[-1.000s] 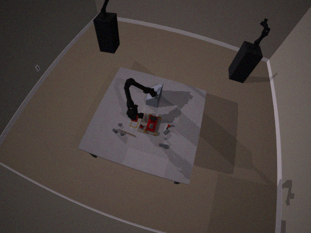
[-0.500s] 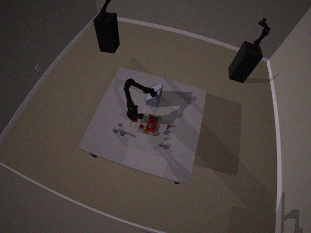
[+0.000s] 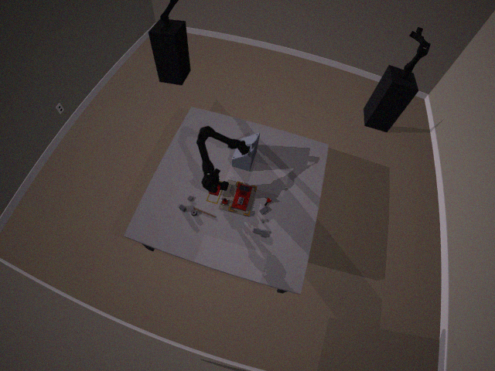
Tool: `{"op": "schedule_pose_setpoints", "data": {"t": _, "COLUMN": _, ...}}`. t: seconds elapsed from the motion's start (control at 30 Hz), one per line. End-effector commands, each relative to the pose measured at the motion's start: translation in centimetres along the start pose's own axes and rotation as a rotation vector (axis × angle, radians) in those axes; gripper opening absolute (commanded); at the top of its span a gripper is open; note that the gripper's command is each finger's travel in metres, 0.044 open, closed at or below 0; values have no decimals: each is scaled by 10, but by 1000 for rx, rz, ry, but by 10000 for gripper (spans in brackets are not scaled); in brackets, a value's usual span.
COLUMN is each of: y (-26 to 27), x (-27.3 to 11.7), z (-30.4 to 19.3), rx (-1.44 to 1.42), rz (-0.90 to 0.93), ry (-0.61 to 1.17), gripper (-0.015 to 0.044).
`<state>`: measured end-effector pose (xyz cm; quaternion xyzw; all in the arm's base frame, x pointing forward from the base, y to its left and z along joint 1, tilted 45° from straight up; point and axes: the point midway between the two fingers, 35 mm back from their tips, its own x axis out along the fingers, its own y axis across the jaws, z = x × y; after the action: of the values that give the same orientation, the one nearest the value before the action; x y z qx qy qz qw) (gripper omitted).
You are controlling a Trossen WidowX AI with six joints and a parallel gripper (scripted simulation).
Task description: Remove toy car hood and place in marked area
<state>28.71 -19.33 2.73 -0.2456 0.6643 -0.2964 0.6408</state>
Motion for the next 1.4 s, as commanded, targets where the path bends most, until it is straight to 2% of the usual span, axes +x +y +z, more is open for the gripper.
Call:
{"op": "schedule_pose_setpoints", "data": {"t": 0.0, "y": 1, "x": 4, "z": 0, "rx": -6, "rz": 3, "ry": -2, "gripper": 0}}
{"op": "schedule_pose_setpoints", "data": {"t": 1.37, "y": 0, "x": 28, "z": -2, "rx": -6, "rz": 0, "ry": -1, "gripper": 0}}
